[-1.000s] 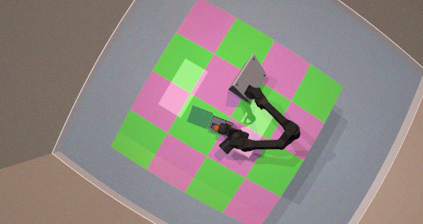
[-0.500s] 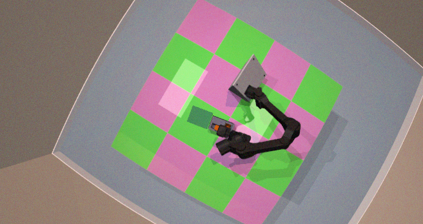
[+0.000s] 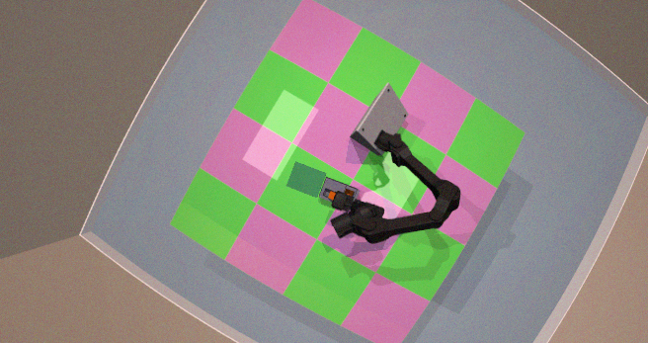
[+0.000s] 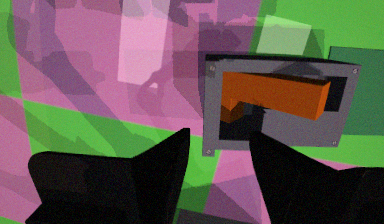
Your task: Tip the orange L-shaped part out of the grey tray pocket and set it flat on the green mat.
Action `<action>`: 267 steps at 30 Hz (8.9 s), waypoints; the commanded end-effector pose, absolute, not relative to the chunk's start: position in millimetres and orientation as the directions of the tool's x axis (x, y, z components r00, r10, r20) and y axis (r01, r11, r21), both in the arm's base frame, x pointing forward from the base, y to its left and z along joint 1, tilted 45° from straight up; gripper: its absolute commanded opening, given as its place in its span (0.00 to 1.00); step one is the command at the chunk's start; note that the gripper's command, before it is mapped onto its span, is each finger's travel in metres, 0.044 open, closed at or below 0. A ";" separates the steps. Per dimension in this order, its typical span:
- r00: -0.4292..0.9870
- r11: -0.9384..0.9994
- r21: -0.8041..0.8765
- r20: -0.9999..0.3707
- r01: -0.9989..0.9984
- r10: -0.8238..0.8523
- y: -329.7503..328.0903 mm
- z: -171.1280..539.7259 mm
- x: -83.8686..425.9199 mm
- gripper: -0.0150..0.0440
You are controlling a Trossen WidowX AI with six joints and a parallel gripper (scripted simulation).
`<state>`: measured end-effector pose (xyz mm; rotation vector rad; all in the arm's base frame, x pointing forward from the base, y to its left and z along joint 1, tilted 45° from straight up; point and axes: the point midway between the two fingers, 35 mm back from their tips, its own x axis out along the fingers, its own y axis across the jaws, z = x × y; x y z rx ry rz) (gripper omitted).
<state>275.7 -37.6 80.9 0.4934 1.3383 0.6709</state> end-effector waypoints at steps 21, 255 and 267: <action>0.088 0.244 0.344 -0.719 0.907 0.689 -85.0 42.5 295.0 0.73; 0.090 0.061 0.180 -0.725 0.982 0.682 -172.7 -123.9 315.8 0.25; 0.082 0.072 0.179 -0.726 0.981 0.682 -166.4 -129.4 315.8 0.34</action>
